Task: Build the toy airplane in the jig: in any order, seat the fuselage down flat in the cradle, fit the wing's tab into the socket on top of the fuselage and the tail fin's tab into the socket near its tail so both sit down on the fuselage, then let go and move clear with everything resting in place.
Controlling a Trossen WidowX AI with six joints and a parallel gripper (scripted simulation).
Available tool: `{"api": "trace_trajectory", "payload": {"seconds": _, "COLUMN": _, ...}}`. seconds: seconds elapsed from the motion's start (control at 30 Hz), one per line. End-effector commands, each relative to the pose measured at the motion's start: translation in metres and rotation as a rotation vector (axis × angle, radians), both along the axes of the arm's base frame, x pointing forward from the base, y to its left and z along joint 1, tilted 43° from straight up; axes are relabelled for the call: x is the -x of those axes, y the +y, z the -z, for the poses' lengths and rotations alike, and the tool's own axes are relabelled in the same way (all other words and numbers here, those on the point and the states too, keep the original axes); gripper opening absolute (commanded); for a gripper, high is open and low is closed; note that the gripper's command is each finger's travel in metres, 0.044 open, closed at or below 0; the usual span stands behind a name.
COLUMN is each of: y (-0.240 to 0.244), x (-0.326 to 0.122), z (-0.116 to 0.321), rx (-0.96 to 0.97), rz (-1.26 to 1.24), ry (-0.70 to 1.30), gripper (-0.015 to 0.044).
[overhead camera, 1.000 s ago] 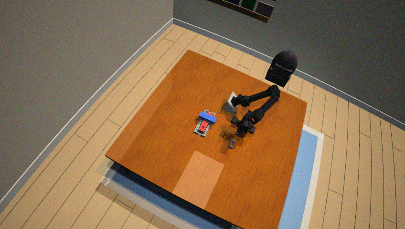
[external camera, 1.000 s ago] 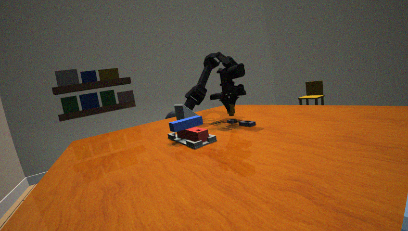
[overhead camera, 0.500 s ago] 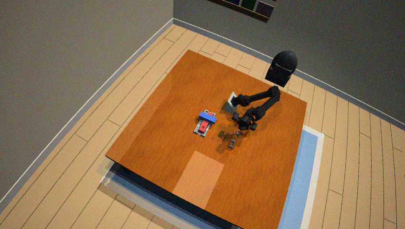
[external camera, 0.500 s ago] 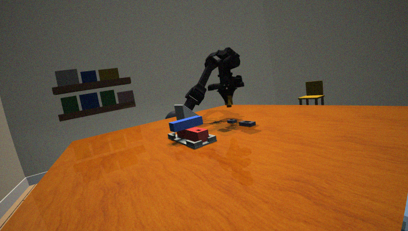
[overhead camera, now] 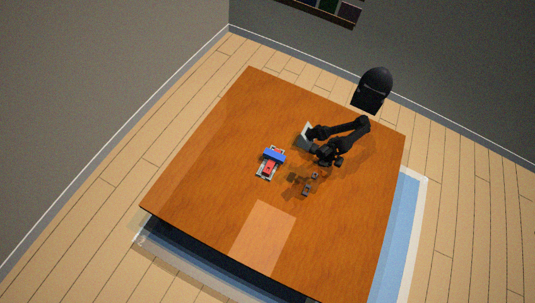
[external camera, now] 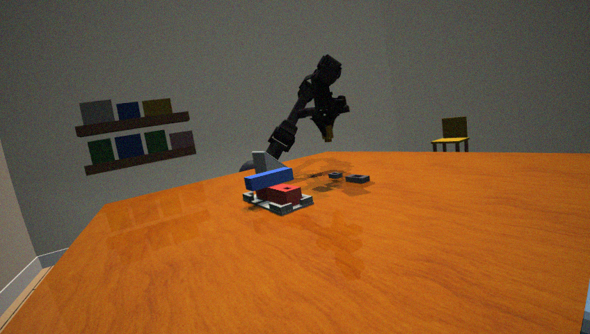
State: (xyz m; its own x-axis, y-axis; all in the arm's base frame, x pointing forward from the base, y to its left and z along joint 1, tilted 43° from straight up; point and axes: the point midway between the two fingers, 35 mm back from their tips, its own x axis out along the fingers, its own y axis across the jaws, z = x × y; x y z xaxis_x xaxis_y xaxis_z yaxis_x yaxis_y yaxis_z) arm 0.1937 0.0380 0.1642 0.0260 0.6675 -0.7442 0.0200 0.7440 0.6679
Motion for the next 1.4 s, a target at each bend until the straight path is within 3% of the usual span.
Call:
{"api": "trace_trajectory", "payload": {"seconds": 0.0, "y": -0.006, "x": 0.002, "z": -0.006, "rx": -0.007, "rz": -0.007, "ry": 0.007, "gripper": 0.0000}}
{"api": "trace_trajectory", "payload": {"seconds": 1.37, "y": -0.064, "x": -0.072, "z": 0.045, "rx": 0.004, "rz": -0.026, "ry": -0.014, "gripper": 0.0000}}
